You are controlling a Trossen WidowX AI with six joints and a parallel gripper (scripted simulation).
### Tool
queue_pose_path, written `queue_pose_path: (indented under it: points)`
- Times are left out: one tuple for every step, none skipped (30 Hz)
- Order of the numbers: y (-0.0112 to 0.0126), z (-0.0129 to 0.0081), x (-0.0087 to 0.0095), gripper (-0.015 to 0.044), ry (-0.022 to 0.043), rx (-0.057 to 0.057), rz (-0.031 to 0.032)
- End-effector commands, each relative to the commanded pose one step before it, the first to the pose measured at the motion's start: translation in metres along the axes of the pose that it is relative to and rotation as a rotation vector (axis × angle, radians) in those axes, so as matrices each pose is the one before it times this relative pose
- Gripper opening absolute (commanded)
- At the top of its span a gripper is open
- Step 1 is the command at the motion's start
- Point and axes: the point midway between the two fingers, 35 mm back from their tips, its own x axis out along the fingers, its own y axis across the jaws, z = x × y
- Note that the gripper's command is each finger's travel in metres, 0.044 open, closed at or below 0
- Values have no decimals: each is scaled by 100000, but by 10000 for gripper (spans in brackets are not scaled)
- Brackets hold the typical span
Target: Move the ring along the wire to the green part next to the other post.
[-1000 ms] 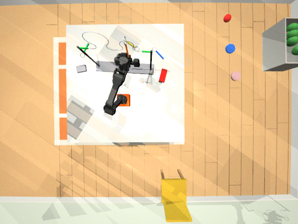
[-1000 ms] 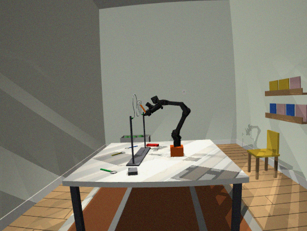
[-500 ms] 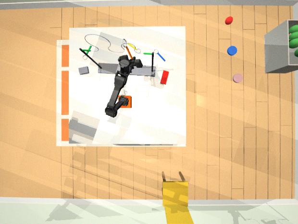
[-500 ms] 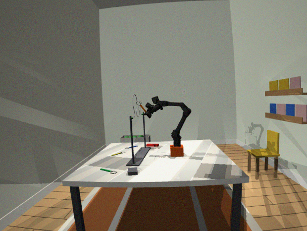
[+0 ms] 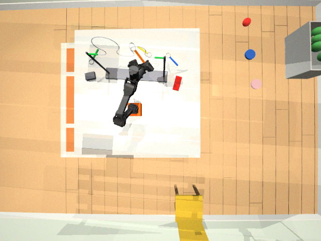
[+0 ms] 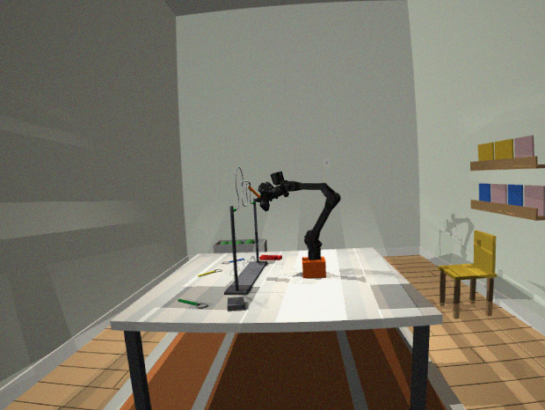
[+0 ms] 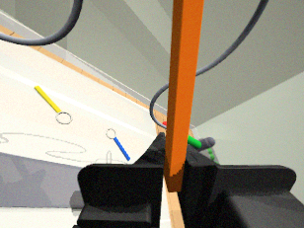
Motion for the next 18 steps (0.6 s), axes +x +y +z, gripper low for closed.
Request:
queue_pose_path:
  points:
    - [-671, 76, -249, -150, -994, -5691, -4478]
    - [-144, 2, 15, -150, -209, -1768, -1063]
    - [-143, 3, 14, -150, -210, -1767, -1061]
    - [-143, 0, 16, -150, -210, -1766, -1059]
    - [-143, 0, 16, -150, -211, -1768, -1060]
    - [-143, 1, 16, -150, -212, -1769, -1059]
    - [-143, 2, 15, -150, -213, -1769, -1058]
    - [-143, 3, 15, -150, -214, -1768, -1057]
    - [-143, 0, 16, -150, -214, -1766, -1055]
    - [-143, 0, 16, -150, -215, -1768, -1055]
    - [-143, 1, 16, -150, -216, -1769, -1055]
    - [-143, 2, 15, -150, -216, -1769, -1053]
    - [-143, 3, 15, -150, -217, -1768, -1051]
    - [-143, 0, 16, -150, -217, -1767, -1048]
    - [-143, 0, 17, -150, -218, -1769, -1047]
    - [-143, 1, 16, -150, -218, -1770, -1045]
    - [-143, 2, 16, -150, -219, -1770, -1043]
    - [-143, 3, 16, -150, -219, -1768, -1040]
